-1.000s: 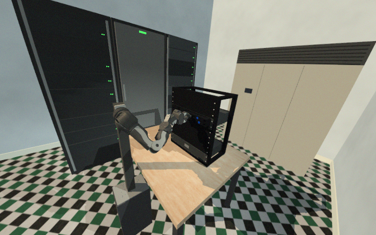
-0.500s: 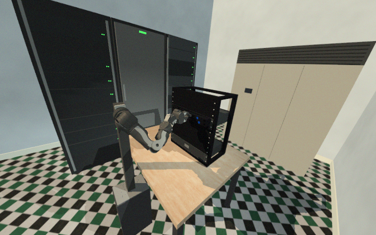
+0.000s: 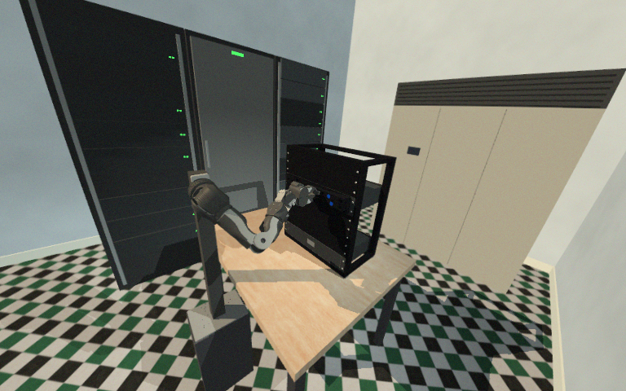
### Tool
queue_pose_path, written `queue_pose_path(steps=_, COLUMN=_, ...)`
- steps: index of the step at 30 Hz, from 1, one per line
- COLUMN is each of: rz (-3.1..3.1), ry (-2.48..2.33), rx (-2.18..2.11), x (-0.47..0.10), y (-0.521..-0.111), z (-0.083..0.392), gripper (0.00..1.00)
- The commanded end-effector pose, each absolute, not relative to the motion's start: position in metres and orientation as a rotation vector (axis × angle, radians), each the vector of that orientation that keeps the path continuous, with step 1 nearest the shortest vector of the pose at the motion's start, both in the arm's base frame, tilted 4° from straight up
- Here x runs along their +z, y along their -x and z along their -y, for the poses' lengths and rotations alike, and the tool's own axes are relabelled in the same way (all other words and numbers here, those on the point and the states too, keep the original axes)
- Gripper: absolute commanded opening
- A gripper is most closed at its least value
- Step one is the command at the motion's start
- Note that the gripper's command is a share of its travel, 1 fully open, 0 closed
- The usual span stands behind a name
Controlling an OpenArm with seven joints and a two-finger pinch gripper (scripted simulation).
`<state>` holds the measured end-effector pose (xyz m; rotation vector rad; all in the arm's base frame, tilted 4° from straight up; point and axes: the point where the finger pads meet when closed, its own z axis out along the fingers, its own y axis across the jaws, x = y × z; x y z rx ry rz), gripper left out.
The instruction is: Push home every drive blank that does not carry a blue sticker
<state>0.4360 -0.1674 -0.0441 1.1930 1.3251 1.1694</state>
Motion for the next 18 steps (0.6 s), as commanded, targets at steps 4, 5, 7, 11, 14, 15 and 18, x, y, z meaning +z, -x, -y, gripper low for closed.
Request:
queue_pose_path(steps=4, rz=-1.322, ry=-1.179, rx=1.176, x=-0.041, y=-0.436, z=0.166, gripper=0.00)
queue_pose_path(steps=5, rz=-1.322, ry=-1.179, rx=1.176, x=-0.041, y=-0.436, z=0.166, gripper=0.00)
queue_pose_path(steps=7, rz=-1.322, ry=-1.179, rx=1.176, x=-0.041, y=-0.436, z=0.166, gripper=0.00)
queue_pose_path(steps=11, rz=-1.322, ry=-1.181, rx=1.175, x=-0.041, y=-0.441, z=0.166, gripper=0.00)
queue_pose_path(steps=14, rz=-1.323, ry=-1.181, rx=1.175, x=-0.040, y=-0.446, z=0.165, gripper=0.00)
queue_pose_path(steps=15, rz=-1.323, ry=-1.181, rx=1.175, x=-0.040, y=-0.447, z=0.165, gripper=0.00)
queue_pose_path(steps=18, rz=-1.321, ry=-1.178, rx=1.177, x=-0.039, y=-0.446, z=0.165, gripper=0.00)
